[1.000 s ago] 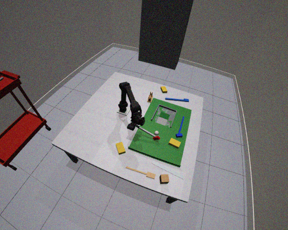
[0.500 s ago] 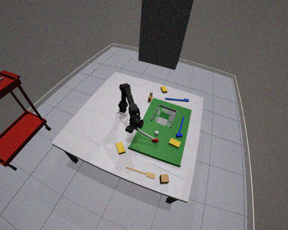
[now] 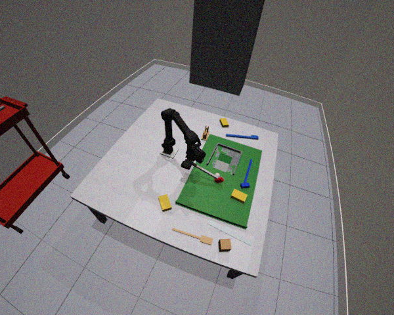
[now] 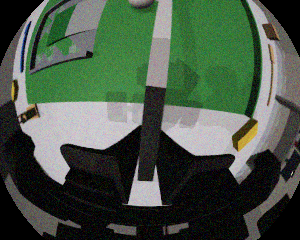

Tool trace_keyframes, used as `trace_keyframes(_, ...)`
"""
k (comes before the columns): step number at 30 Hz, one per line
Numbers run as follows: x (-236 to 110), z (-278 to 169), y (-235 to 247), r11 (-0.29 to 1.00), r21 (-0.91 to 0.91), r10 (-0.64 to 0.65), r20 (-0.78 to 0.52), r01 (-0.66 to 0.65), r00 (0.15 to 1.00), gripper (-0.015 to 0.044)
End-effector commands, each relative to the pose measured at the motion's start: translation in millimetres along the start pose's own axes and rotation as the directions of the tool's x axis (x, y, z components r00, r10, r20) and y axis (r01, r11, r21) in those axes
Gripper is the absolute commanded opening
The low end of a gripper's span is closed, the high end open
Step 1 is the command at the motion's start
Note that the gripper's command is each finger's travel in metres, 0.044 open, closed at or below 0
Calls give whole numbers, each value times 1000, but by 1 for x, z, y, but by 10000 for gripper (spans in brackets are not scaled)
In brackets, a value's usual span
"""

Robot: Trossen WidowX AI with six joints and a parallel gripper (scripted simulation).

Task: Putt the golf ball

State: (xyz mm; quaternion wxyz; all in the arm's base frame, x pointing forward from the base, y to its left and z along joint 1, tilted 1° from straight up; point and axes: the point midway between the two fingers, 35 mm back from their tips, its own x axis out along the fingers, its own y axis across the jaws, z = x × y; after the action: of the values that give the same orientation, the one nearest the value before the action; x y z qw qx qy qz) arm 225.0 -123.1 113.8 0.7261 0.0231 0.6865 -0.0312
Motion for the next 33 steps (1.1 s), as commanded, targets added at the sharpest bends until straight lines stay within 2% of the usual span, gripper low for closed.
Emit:
trace_keyframes(1,2,-7,24,1000,12,0,0,0,1000,0)
trace_keyframes(6,-5,-6,23,1000,12,-1,0,1,1000,0)
trace_keyframes(19,-58,-6,23,1000,12,-1,0,1,1000,0)
trace_keyframes(33,-50,-7,24,1000,8,5,-6,-5,1000,0)
